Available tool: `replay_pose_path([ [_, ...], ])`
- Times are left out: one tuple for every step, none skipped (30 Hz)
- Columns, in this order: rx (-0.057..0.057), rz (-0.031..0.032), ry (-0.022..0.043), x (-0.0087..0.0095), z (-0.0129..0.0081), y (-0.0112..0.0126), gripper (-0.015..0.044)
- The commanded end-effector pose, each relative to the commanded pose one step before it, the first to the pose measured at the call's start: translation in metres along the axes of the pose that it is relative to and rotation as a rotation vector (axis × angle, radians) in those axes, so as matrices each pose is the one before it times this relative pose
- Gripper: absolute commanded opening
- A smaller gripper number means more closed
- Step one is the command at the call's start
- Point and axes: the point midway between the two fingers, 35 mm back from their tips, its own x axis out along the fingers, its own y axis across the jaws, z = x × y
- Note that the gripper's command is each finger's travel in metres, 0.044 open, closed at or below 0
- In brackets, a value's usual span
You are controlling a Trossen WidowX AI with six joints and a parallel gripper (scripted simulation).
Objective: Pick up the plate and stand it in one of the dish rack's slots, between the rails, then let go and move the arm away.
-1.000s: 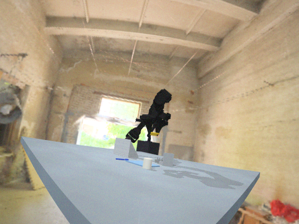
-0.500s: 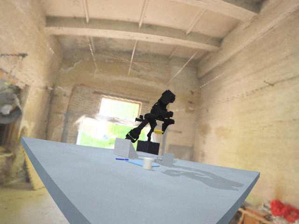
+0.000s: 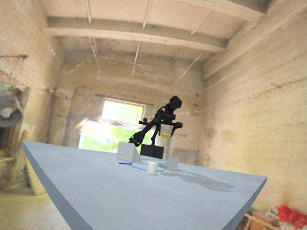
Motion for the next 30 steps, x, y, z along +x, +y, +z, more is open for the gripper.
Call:
replay_pose_path([
  [0.1262,0.00481,-0.00199,-0.00127,-0.01655,0.00322,0.0],
  [0.0347,0.00006,-0.00078,-0.00004,-0.00456,0.00022,0.0],
  [0.0347,0.0001,-0.00077,-0.00001,-0.00455,-0.00001,0.0],
  [0.0347,0.00013,-0.00075,0.00003,-0.00453,-0.00022,0.0],
  [0.0347,0.00017,-0.00072,0.00007,-0.0045,-0.00044,0.0],
  [0.0347,0.0002,-0.0007,0.00011,-0.00445,-0.00066,0.0],
  [0.0347,0.00024,-0.00068,0.00015,-0.0044,-0.00087,0.0],
  [0.0346,0.00027,-0.00065,0.00019,-0.00434,-0.00108,0.0],
  [0.0346,0.0003,-0.00062,0.00023,-0.00427,-0.00129,0.0],
  [0.0346,0.00033,-0.00059,0.00026,-0.00418,-0.00149,0.0],
  [0.0346,0.00035,-0.00056,0.0003,-0.00409,-0.00168,0.0],
  [0.0346,0.00038,-0.00053,0.00034,-0.00399,-0.00187,0.0],
  [0.0346,0.0004,-0.0005,0.00038,-0.00388,-0.00206,0.0],
  [0.0346,0.00042,-0.00046,0.00041,-0.00376,-0.00224,0.0],
  [0.0346,0.00044,-0.00043,0.00045,-0.00363,-0.00241,0.0],
  [0.0346,0.00046,-0.00039,0.00049,-0.00349,-0.00257,0.0],
  [0.0346,0.00047,-0.00036,0.00052,-0.00334,-0.00273,0.0],
  [0.0346,0.00049,-0.00032,0.00056,-0.00319,-0.00288,0.0],
  [0.0346,0.0005,-0.00029,0.00059,-0.00303,-0.00302,0.0],
  [0.0346,0.0005,-0.00025,0.00063,-0.00287,-0.00315,0.0],
  [0.0346,0.00051,-0.00021,0.00066,-0.0027,-0.00327,0.0],
  [0.0346,0.00052,-0.00017,0.0007,-0.00252,-0.00338,0.0],
  [0.0346,0.00052,-0.00014,0.00073,-0.00234,-0.00349,0.0],
  [0.0346,0.00052,-0.0001,0.00076,-0.00215,-0.00358,0.0],
  [0.0346,0.00052,-0.00006,0.0008,-0.00196,-0.00367,0.0],
  [0.0345,0.00051,-0.00003,0.00083,-0.00177,-0.00374,0.0],
  [0.0345,0.00051,0.00001,0.00086,-0.00157,-0.0038,0.0],
  [0.0345,0.0005,0.00005,0.0009,-0.00137,-0.00386,0.0],
  [0.0345,0.00049,0.00008,0.00093,-0.00117,-0.0039,0.0],
  [0.0345,0.00047,0.00011,0.00096,-0.00097,-0.00393,0.0],
])
